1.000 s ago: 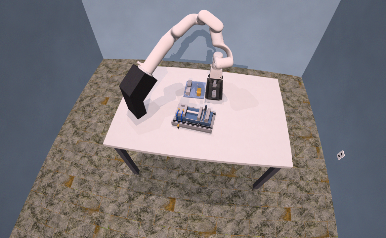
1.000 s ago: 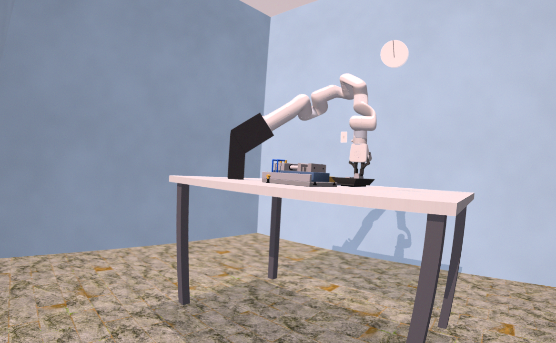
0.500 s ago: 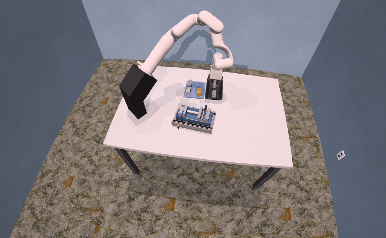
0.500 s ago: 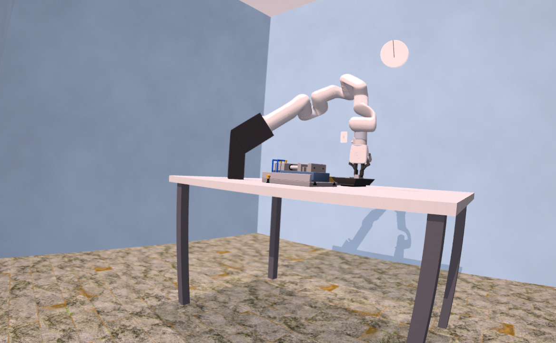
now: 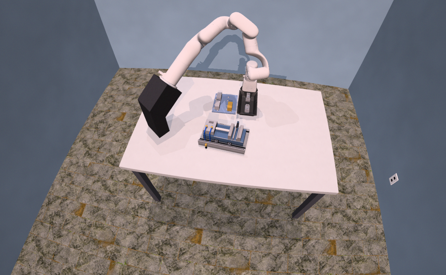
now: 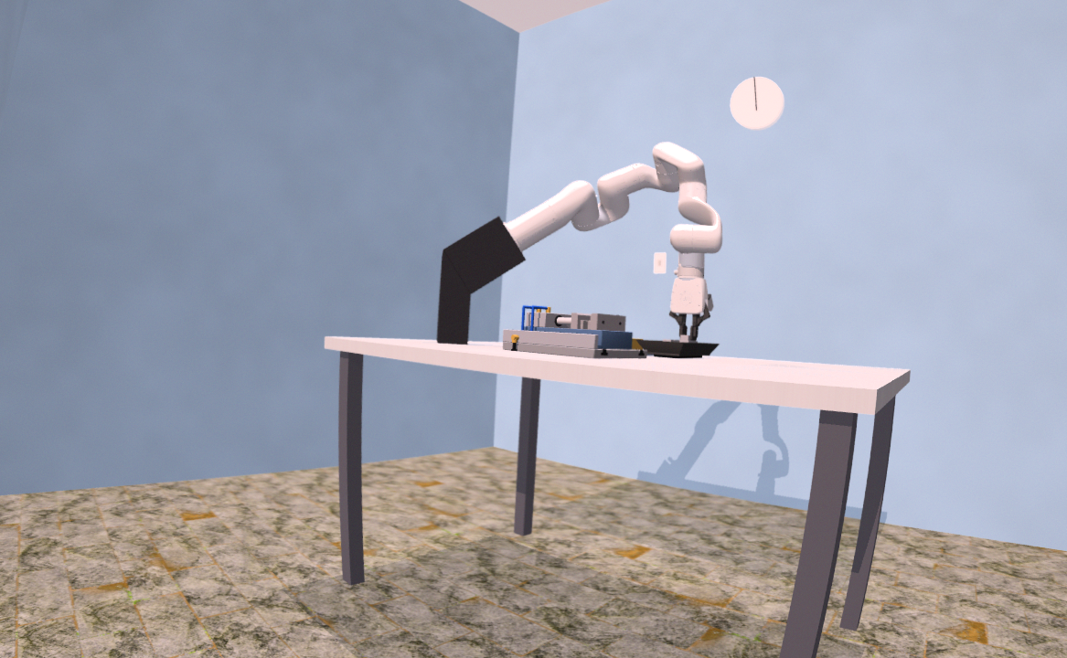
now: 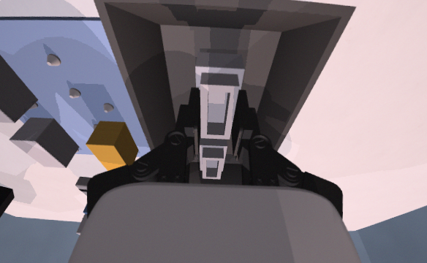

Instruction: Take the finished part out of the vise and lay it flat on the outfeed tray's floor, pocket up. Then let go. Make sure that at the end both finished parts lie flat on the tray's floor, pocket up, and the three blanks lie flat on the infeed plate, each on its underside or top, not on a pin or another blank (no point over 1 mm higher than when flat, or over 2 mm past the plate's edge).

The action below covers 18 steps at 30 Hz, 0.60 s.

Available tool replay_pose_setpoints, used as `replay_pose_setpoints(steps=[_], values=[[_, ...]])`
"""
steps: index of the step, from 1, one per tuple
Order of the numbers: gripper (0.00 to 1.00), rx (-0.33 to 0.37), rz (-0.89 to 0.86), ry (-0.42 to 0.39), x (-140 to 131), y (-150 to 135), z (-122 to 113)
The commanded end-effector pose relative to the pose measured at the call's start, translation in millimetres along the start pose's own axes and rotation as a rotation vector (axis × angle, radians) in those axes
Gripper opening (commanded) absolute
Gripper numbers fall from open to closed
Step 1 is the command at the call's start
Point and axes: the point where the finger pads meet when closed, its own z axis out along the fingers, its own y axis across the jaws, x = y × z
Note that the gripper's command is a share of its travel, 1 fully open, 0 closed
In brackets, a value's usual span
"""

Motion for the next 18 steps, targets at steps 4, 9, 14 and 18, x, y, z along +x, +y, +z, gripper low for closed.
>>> replay_pose_setpoints(steps=[4,9,14,18], values=[[0.0,-0.003,0.0,0.0,-0.4,1.4,-1.0],[0.0,-0.003,0.0,0.0,-0.4,1.4,-0.1],[0.0,-0.003,0.0,0.0,-0.4,1.5,1.6],[0.0,-0.003,0.0,0.0,-0.4,1.5,3.5]])
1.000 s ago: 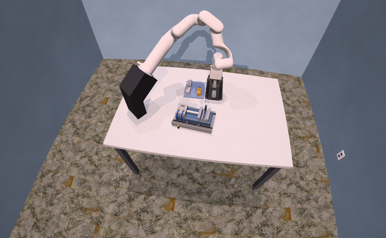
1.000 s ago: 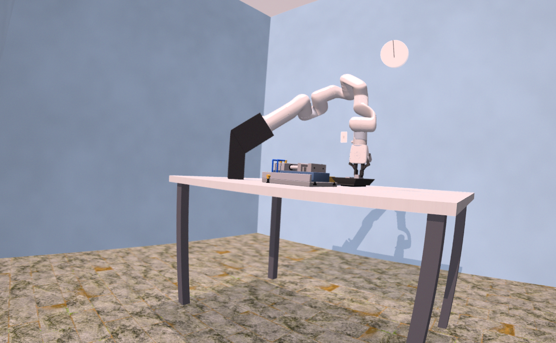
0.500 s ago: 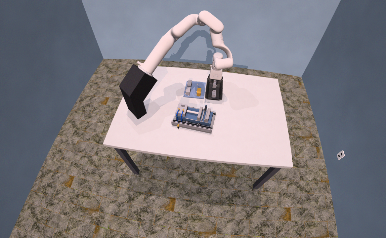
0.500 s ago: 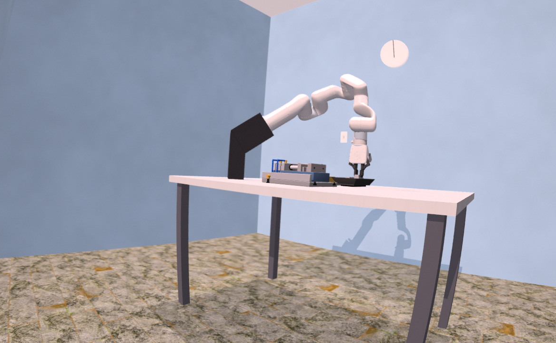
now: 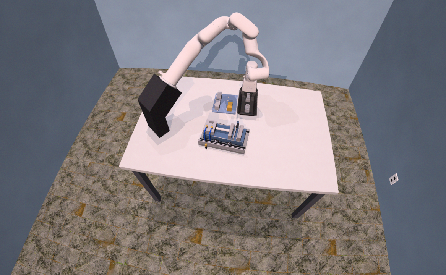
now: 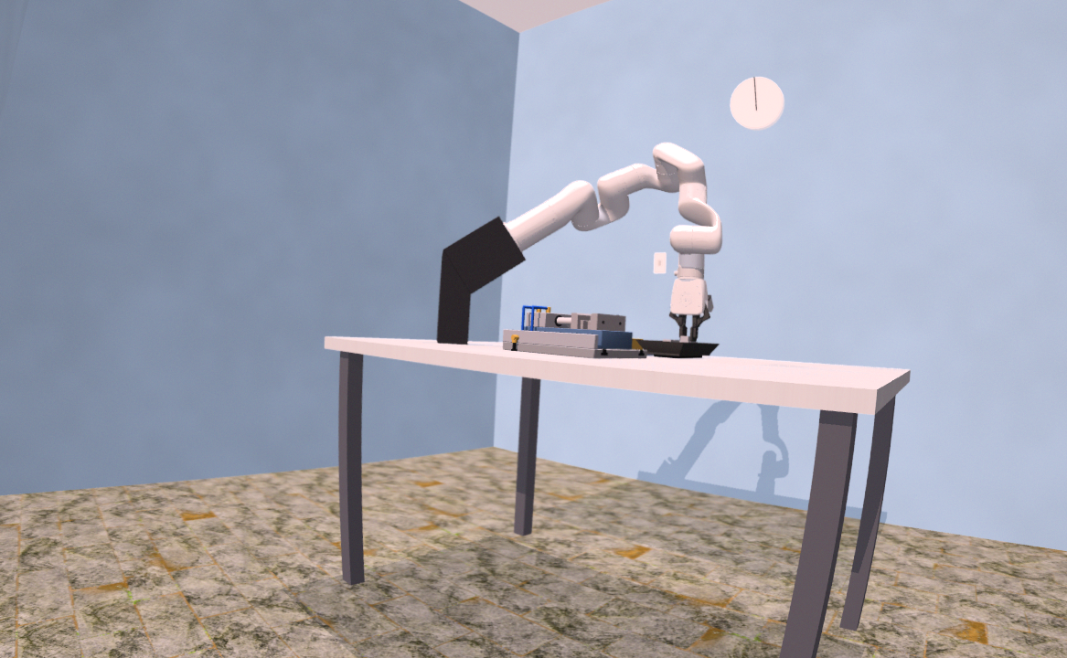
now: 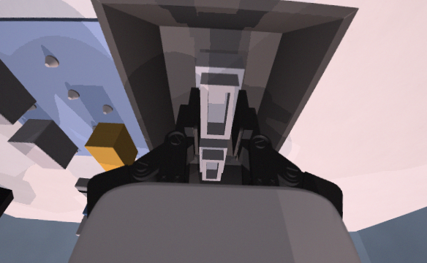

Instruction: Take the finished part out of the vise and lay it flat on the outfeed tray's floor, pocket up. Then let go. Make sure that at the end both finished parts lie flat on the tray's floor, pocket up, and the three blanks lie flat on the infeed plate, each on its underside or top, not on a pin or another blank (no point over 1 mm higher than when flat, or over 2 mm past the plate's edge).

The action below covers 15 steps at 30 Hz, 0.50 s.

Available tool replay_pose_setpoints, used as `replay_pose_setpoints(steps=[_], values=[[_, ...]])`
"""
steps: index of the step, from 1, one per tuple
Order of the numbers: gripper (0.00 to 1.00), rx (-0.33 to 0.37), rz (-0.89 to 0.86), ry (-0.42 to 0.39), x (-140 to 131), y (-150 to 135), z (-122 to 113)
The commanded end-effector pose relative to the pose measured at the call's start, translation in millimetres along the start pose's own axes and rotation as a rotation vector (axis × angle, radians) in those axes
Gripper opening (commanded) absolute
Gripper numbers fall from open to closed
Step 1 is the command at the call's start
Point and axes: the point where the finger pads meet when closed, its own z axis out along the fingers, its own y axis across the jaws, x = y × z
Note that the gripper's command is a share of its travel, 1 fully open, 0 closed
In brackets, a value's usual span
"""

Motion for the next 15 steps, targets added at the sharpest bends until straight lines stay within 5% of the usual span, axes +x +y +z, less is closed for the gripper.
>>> replay_pose_setpoints(steps=[1,15], values=[[0.0,-0.003,0.0,0.0,-0.4,1.5,1.5],[0.0,-0.003,0.0,0.0,-0.4,1.6,7.4]])
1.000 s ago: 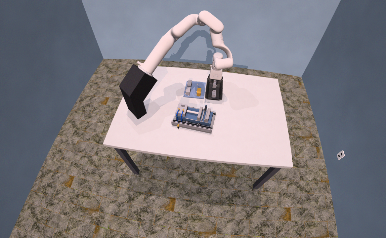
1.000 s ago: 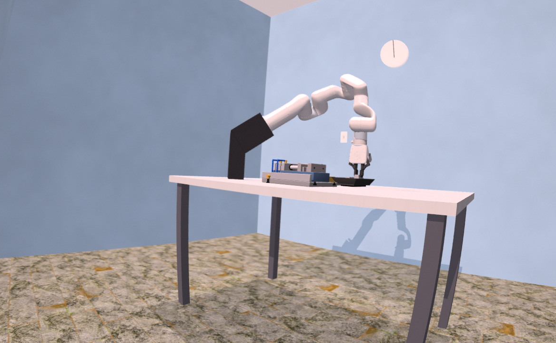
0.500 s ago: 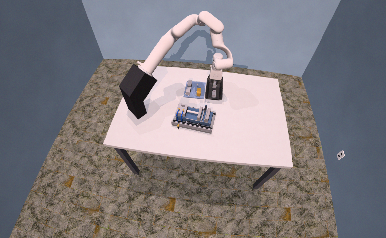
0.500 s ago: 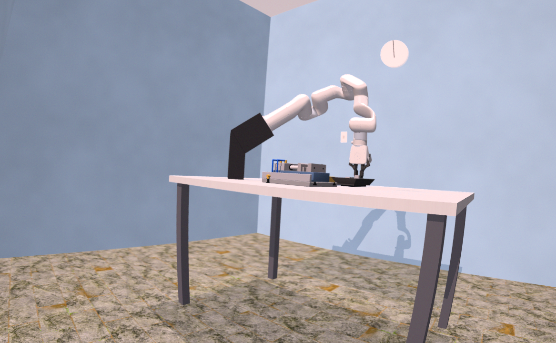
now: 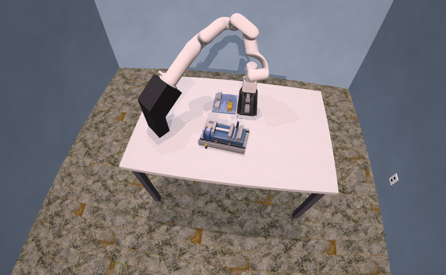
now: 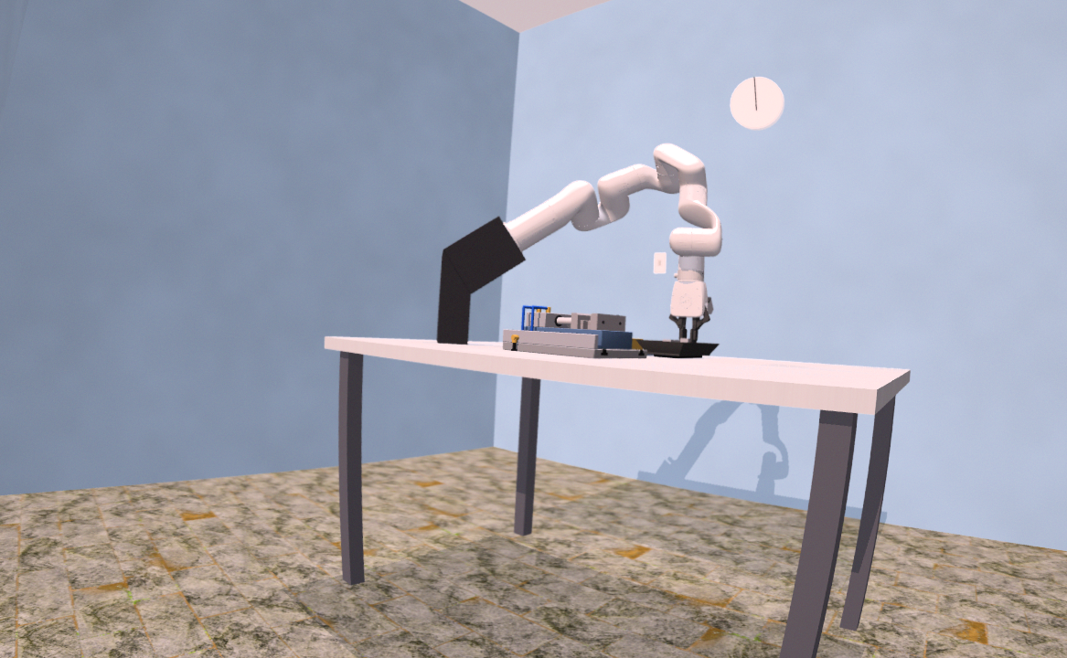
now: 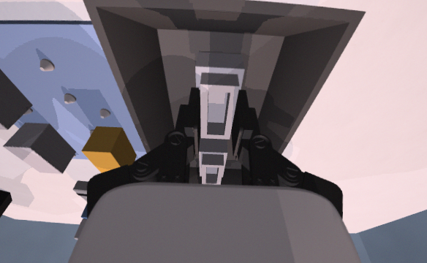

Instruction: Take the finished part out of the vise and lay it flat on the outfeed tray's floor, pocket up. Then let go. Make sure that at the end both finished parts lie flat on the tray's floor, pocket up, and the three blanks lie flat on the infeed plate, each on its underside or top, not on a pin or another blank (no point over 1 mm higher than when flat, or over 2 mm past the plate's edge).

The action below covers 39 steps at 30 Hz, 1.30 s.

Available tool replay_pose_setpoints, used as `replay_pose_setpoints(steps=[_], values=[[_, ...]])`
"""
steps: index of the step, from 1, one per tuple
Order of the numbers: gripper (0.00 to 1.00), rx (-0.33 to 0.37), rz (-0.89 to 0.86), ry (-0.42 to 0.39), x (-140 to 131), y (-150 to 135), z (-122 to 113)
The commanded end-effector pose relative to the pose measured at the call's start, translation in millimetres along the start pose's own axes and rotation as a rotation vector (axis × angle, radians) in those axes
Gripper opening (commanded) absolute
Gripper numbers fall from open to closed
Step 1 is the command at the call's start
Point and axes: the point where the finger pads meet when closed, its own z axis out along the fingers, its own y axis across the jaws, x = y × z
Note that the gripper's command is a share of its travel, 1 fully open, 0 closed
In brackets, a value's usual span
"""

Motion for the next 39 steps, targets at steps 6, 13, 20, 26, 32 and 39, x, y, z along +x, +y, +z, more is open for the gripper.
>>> replay_pose_setpoints(steps=[6,13,20,26,32,39], values=[[0.0,-0.003,0.0,0.0,-0.4,1.5,2.2],[0.0,-0.003,0.0,0.0,-0.4,1.6,2.9],[0.0,-0.003,0.0,0.0,-0.4,1.6,3.0],[0.0,-0.003,0.0,0.0,-0.4,1.6,3.0],[0.69,-0.003,0.0,0.0,-0.4,1.6,3.0],[0.69,-0.003,0.0,0.0,-0.4,1.6,3.0]])
